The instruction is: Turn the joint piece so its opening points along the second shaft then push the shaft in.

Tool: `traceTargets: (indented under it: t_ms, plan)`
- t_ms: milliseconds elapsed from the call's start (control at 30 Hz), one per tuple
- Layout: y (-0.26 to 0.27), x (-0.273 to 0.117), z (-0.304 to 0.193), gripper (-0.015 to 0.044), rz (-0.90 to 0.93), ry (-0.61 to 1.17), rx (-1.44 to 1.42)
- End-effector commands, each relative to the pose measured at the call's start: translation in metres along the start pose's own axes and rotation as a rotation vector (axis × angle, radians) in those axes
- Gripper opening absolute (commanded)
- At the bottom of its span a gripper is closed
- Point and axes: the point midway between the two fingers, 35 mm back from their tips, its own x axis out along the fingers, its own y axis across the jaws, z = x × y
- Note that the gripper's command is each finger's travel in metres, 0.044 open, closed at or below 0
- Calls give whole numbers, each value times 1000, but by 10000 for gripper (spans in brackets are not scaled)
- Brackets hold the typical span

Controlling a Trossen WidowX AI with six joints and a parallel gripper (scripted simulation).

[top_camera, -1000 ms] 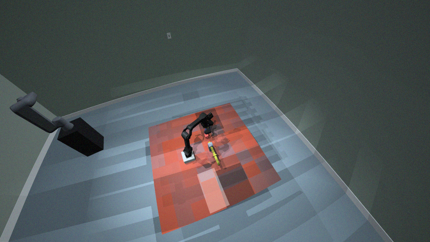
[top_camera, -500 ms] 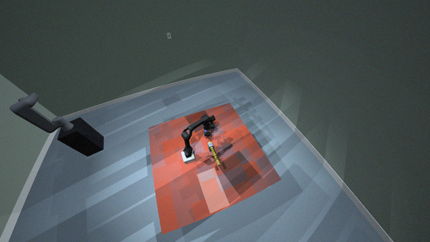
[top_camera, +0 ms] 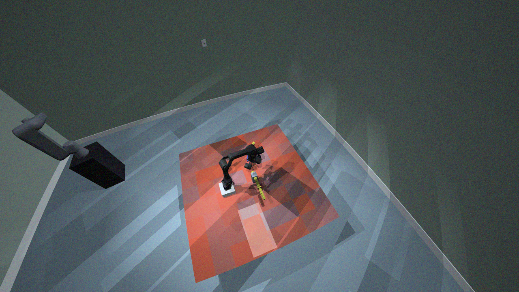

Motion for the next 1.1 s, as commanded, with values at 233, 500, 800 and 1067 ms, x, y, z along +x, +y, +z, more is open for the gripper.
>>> traceTargets:
  t_ms: [233, 500, 800, 1067]
  plan:
    - [-18, 7, 16, 440, 95, 93, 371]
    - [-31, 11, 26, 440, 158, 167, 630]
    - [-41, 14, 34, 440, 209, 233, 837]
    - [-41, 14, 34, 440, 209, 233, 837]
